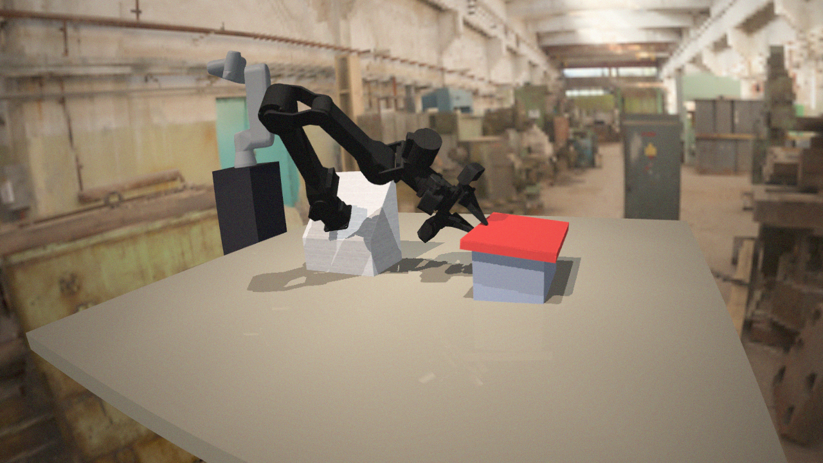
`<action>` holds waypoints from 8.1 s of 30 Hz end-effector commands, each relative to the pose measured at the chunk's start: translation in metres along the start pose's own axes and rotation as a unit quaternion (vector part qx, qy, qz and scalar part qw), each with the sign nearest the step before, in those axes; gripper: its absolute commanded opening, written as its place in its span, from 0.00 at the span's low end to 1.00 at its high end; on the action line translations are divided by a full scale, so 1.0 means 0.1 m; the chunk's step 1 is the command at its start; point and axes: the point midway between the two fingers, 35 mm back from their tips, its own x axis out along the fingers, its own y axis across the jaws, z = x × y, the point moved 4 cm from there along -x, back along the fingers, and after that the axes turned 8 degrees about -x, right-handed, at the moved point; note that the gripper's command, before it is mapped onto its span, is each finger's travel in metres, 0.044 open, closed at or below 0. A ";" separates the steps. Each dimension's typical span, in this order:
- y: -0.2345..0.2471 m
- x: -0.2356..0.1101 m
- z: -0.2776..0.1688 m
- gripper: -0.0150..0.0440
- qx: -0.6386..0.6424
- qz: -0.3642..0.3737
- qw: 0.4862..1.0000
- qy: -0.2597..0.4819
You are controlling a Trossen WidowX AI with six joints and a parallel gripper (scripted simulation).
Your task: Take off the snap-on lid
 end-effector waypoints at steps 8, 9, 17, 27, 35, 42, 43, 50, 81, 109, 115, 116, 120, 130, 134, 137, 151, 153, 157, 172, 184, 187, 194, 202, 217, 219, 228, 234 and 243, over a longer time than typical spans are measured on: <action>0.01 0.01 0.00 0.25 -0.001 0.000 1.000 0.001; 0.01 0.01 0.00 0.25 -0.001 0.000 1.000 0.001; 0.02 0.00 0.01 0.25 -0.002 0.000 1.000 0.002; 0.13 -0.08 0.02 0.25 -0.002 0.001 1.000 0.003; 0.22 -0.13 0.03 0.25 -0.002 0.001 1.000 0.003; 0.31 -0.17 0.05 0.25 -0.002 0.001 1.000 0.003; 0.32 -0.17 0.05 0.25 -0.002 0.001 1.000 0.003; 0.41 -0.21 0.06 0.25 -0.002 0.001 1.000 0.003; 0.80 -0.37 0.11 0.25 -0.001 0.001 1.000 0.004; 1.08 -0.60 0.15 0.25 -0.001 0.001 1.000 0.004; 1.14 -0.65 0.16 0.25 -0.001 0.001 1.000 0.005; 1.15 -0.66 0.16 0.25 -0.001 0.001 1.000 0.005; 1.18 -0.69 0.17 0.25 -0.001 0.001 1.000 0.005; 1.09 -0.65 0.34 0.25 -0.001 0.001 1.000 0.004; 1.08 -0.65 0.42 0.25 -0.002 0.001 1.000 0.004; 1.07 -0.65 0.48 0.25 -0.002 0.001 1.000 0.004; 1.03 -0.65 0.75 0.25 -0.002 0.000 1.000 0.004; 1.02 -0.65 0.79 0.25 -0.002 0.000 1.000 0.004; 1.01 -0.65 0.87 0.25 -0.002 0.000 1.000 0.004; 0.97 -0.66 1.17 0.25 -0.003 0.000 1.000 0.003; 0.94 -0.66 1.41 0.25 -0.003 0.000 1.000 0.003; 0.93 -0.66 1.47 0.25 -0.003 0.000 1.000 0.003; 0.91 -0.66 1.61 0.25 -0.003 0.001 1.000 0.003; 0.88 -0.66 1.77 0.25 -0.003 0.001 1.000 0.002; 0.84 -0.67 2.07 0.25 -0.003 0.001 1.000 0.002; 0.84 -0.67 2.11 0.25 -0.003 0.001 1.000 0.002; 0.81 -0.67 2.29 0.25 -0.004 0.001 1.000 0.001; 0.79 -0.67 2.41 0.25 -0.004 0.001 1.000 0.001; 0.77 -0.68 2.59 0.25 -0.004 0.001 1.000 0.000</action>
